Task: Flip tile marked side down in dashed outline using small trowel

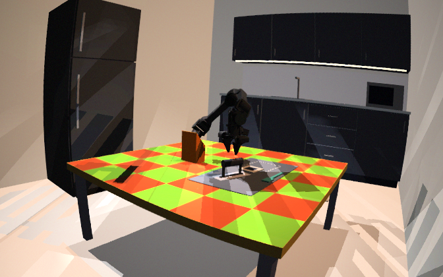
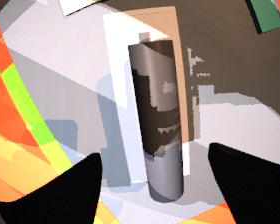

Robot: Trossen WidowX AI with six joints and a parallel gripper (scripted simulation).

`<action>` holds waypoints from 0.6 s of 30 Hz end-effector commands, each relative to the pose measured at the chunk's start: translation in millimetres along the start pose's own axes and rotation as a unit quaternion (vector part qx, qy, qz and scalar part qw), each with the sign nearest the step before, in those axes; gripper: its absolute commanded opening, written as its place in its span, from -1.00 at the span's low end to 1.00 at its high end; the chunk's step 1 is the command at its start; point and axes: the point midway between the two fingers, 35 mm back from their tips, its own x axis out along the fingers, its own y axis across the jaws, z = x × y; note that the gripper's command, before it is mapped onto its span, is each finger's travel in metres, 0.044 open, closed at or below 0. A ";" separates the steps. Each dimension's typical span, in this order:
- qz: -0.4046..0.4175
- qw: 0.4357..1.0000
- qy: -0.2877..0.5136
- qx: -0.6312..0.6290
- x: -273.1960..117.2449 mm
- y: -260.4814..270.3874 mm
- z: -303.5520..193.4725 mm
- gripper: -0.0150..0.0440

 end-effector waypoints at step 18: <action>-0.056 0.985 0.022 0.161 2.4 -6.9 -24.4 0.53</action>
